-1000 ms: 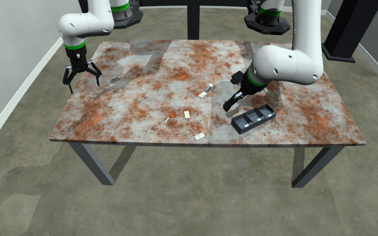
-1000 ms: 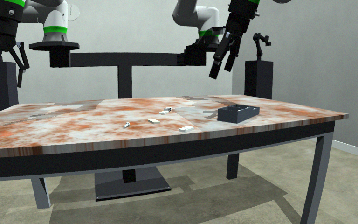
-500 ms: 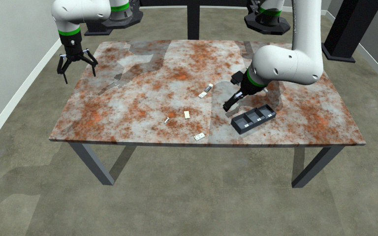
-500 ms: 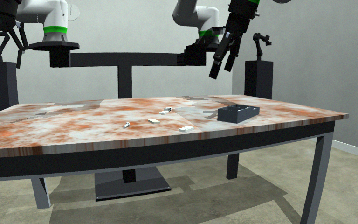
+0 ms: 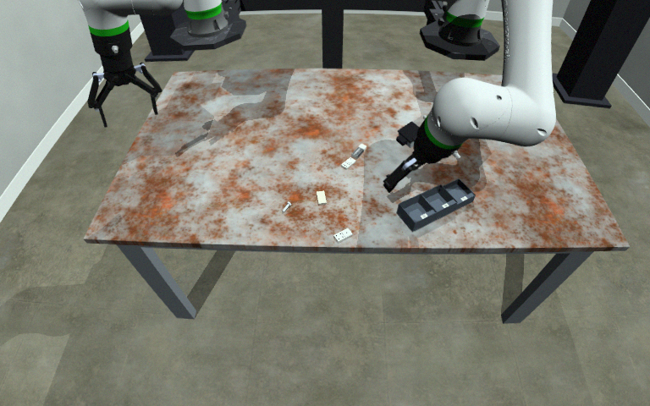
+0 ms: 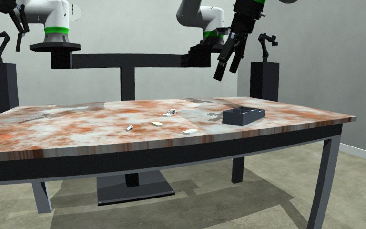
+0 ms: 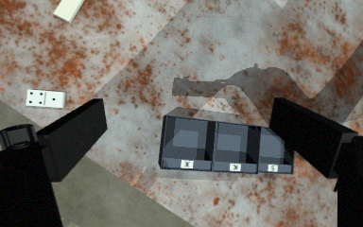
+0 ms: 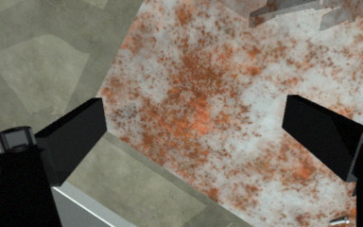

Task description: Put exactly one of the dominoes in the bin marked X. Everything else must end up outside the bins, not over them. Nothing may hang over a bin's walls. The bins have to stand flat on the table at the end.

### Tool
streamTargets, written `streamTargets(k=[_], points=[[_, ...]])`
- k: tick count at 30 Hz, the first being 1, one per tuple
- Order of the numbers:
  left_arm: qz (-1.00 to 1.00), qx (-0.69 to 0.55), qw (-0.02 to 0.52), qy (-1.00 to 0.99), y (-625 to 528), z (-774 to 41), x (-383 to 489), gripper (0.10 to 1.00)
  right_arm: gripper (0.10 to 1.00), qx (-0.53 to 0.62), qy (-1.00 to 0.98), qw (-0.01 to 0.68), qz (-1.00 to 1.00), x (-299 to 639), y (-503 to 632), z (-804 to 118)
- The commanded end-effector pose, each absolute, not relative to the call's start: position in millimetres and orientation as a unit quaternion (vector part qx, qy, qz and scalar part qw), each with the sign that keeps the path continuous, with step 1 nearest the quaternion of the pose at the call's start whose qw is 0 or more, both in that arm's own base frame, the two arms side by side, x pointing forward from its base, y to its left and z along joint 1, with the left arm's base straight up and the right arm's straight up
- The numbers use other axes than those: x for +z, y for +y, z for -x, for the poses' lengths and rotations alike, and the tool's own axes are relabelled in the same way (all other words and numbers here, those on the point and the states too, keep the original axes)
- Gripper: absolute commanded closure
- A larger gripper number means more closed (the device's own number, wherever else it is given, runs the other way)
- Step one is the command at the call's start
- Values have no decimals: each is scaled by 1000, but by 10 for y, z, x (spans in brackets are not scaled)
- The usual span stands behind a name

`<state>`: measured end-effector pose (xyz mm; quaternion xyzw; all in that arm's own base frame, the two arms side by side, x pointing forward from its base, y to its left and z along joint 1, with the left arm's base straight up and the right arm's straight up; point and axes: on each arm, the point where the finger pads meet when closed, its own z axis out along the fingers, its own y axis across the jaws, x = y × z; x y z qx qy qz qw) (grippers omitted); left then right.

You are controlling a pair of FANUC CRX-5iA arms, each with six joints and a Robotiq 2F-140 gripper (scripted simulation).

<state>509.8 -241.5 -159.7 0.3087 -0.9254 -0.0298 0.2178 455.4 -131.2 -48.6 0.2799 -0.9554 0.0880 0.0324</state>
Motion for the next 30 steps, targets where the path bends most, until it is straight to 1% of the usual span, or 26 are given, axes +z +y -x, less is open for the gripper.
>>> streamTargets(k=[1, 16, 30], points=[[-309, -29, 217, -926, -2419, -5107, -1587, 98, 98, 88, -955, 32, -280, -471, -1313, -4562], [-309, -29, 217, -926, -2419, -5107, -1587, 98, 98, 87, -960, 30, -264, -412, -1313, -4483], [-309, -29, 217, -926, -2419, -5107, -1587, 98, 98, 80, -979, 21, -189, -177, -1309, -4112]])
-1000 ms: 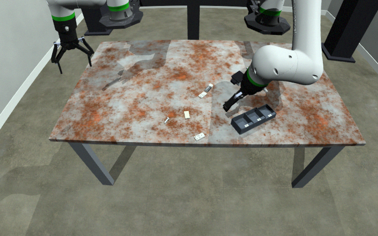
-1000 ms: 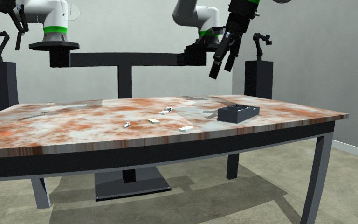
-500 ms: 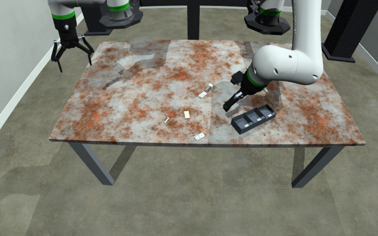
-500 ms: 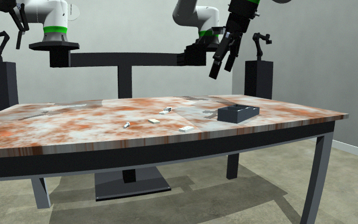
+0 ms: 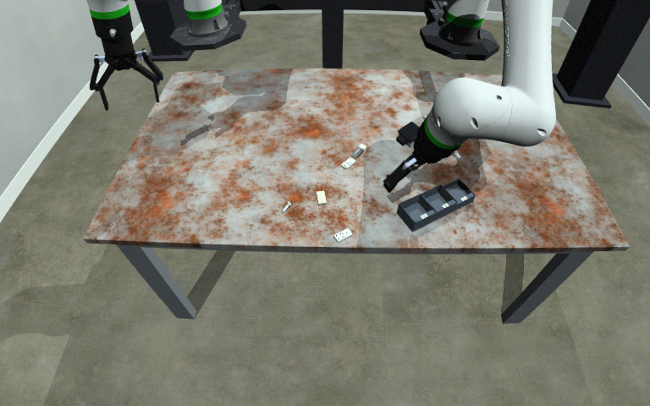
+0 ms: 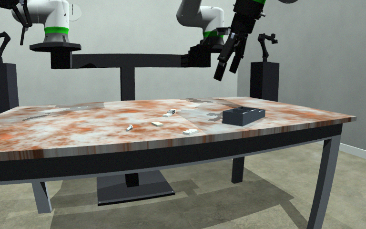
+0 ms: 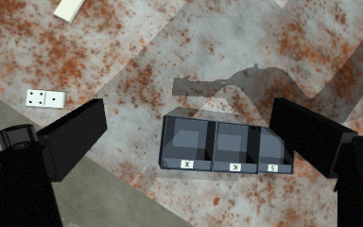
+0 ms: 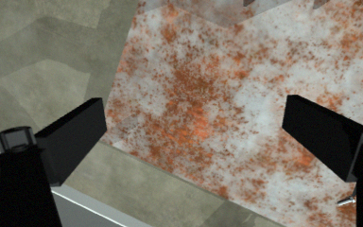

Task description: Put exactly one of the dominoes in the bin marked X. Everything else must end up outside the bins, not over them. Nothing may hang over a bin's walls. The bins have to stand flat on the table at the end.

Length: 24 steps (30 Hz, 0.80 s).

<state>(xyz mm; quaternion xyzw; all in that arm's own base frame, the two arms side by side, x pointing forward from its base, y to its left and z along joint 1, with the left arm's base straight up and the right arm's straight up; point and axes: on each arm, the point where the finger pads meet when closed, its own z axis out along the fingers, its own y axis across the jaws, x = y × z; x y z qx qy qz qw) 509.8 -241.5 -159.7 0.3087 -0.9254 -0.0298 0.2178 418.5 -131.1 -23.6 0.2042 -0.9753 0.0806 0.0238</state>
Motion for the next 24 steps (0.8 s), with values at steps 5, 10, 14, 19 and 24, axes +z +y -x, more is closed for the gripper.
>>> streamTargets(k=[5, 10, 14, 19, 24], points=[[-309, -29, 217, -926, -2419, -5107, -1587, 98, 98, 76, -985, 17, -153, -84, -1304, -3930], [-309, -29, 217, -926, -2419, -5107, -1587, 98, 98, 70, -992, 12, -101, 26, -1294, -3665], [-309, -29, 217, -926, -2419, -5107, -1587, 98, 98, 64, -996, 8, -57, 101, -1282, -3431], [-309, -29, 217, -926, -2419, -5107, -1587, 98, 98, 58, -998, 6, -22, 145, -1271, -3248], [-309, -29, 217, -926, -2419, -5107, -1587, 98, 98, 49, -998, 2, 36, 193, -1247, -2940]])
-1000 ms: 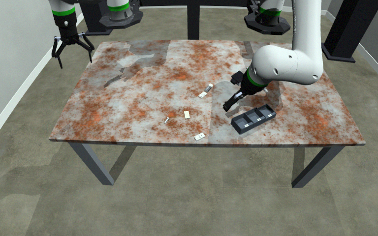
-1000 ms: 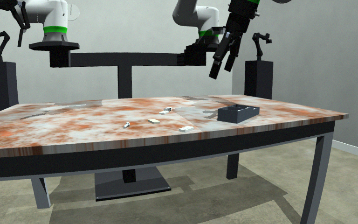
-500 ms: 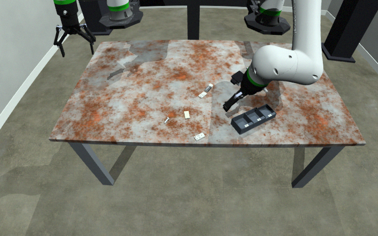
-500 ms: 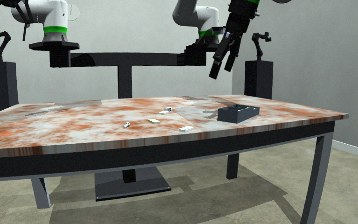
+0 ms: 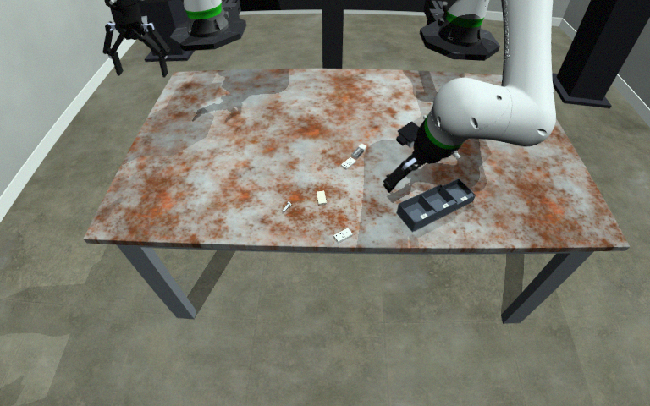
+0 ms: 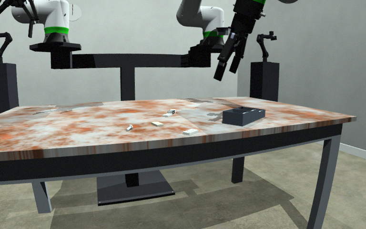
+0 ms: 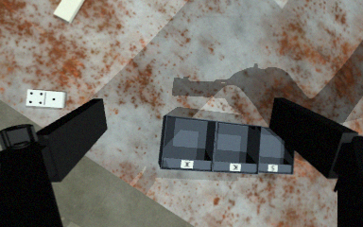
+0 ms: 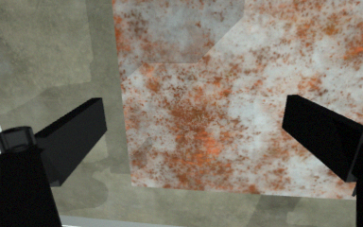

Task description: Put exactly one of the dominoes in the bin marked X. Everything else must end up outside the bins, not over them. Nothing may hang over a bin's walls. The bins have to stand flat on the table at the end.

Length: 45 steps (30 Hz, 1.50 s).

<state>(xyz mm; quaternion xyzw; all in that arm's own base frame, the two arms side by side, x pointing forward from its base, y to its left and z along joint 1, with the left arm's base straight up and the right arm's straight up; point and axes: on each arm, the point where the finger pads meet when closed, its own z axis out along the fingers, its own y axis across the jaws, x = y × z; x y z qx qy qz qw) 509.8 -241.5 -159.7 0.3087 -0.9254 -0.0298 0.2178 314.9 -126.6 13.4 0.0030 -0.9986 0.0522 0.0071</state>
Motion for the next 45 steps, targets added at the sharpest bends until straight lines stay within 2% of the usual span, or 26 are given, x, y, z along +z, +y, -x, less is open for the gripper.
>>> streamTargets(k=[1, 24, 45], points=[[-309, -29, 217, -926, -2419, -5107, -1587, 98, 98, 47, -998, 1, 48, 198, -1242, -2879], [-309, -29, 217, -926, -2419, -5107, -1587, 98, 98, 10, -972, -1, 234, 100, -1120, -1914], [-309, -29, 217, -926, -2419, -5107, -1587, 98, 98, 0, -961, 0, 277, 26, -1080, -1703]])
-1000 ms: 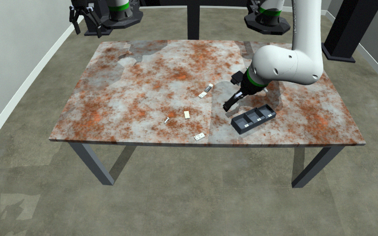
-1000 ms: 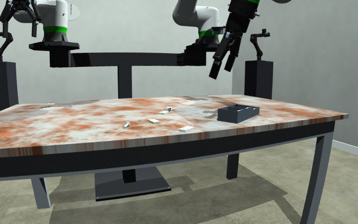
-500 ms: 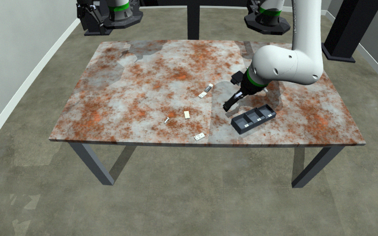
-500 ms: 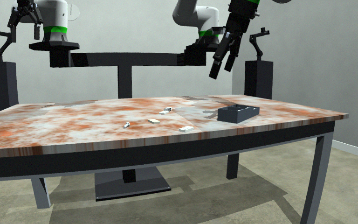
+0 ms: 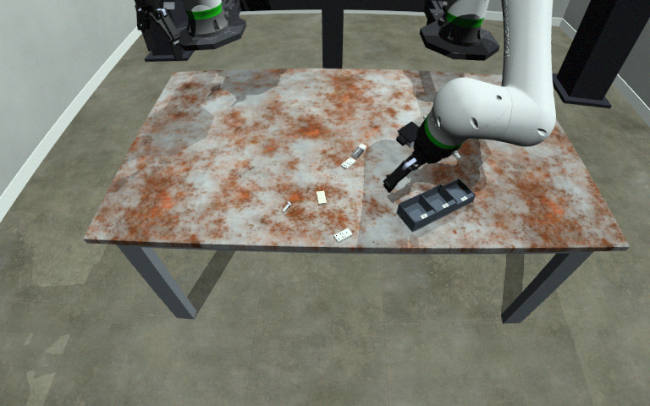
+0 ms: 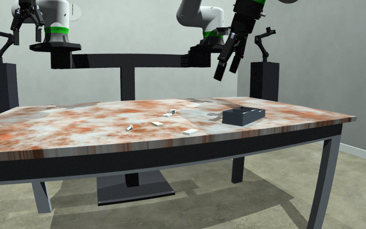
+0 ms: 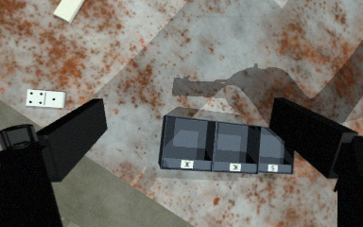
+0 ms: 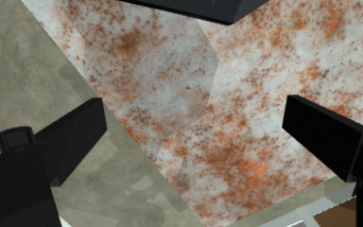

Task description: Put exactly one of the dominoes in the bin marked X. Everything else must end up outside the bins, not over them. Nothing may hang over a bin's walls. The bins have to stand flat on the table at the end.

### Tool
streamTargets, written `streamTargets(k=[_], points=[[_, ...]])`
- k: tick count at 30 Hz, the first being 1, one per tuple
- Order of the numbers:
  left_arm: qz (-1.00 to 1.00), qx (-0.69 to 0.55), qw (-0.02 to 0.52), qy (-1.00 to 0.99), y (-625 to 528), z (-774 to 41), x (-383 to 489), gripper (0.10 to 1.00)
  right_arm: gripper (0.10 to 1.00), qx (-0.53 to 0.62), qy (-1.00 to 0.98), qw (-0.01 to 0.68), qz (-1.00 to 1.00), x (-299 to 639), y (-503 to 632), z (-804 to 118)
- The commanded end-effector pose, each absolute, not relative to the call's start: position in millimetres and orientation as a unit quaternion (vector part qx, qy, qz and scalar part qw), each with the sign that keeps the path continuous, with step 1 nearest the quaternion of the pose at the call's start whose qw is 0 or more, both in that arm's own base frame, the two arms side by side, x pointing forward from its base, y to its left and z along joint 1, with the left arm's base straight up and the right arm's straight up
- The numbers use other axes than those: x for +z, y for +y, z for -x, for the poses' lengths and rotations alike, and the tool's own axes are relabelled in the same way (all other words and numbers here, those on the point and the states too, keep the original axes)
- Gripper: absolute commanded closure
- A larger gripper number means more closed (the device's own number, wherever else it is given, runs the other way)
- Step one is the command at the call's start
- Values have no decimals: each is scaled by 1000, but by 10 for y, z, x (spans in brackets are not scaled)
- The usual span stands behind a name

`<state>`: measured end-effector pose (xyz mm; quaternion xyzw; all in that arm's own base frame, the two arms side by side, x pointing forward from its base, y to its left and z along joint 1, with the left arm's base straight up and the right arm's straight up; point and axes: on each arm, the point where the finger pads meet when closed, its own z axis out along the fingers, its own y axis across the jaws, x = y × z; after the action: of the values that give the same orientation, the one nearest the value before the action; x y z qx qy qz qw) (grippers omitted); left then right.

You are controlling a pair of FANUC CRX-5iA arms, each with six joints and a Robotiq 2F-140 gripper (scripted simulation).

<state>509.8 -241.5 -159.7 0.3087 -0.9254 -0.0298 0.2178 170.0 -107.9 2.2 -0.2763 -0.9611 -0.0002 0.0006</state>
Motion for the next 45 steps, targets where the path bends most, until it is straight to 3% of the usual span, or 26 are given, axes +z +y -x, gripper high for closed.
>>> streamTargets(k=[1, 26, 45], points=[[-309, -29, 217, -926, -2419, -5107, -1587, 98, 98, 0, -961, 0, 277, 26, -1080, -1702], [-309, -29, 217, -926, -2419, -5106, -1257, 98, 98, 0, -965, 0, 261, 26, -1021, -1737], [-584, -65, 151, -795, -1974, -4951, -1266, 98, 98, 0, -965, 0, 261, 26, -1021, -1737]])
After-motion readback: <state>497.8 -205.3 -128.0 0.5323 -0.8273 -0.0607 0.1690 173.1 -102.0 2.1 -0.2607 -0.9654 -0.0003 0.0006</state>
